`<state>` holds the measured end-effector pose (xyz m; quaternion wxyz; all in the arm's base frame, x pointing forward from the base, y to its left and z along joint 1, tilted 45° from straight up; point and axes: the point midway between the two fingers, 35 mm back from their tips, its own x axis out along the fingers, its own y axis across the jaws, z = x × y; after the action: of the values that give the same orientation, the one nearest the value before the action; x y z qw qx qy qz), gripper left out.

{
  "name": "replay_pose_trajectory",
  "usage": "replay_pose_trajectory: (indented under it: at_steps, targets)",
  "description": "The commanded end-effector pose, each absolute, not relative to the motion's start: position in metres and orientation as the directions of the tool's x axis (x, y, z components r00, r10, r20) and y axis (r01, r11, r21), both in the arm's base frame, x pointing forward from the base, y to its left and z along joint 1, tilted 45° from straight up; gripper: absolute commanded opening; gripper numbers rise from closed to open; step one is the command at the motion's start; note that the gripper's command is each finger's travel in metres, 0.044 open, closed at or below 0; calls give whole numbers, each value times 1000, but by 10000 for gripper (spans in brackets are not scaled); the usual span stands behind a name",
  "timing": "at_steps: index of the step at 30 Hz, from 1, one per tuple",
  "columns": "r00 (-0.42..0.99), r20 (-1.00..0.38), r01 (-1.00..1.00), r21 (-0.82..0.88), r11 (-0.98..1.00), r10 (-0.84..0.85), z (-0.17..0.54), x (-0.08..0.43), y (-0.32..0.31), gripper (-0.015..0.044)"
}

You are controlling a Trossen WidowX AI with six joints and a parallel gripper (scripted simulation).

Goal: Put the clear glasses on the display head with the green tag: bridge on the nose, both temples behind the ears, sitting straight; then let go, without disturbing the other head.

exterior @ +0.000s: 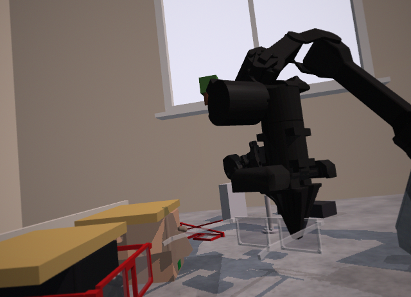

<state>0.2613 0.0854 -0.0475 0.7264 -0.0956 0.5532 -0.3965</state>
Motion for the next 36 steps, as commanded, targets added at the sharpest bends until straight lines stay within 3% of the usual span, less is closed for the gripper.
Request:
replay_pose_trajectory:
  at_steps: [1,36]
  targets:
    - [70,-722,462,-588,664,-688,-51,259,80,0]
    - [70,-718,464,-591,660,-692,-71,258,57,0]
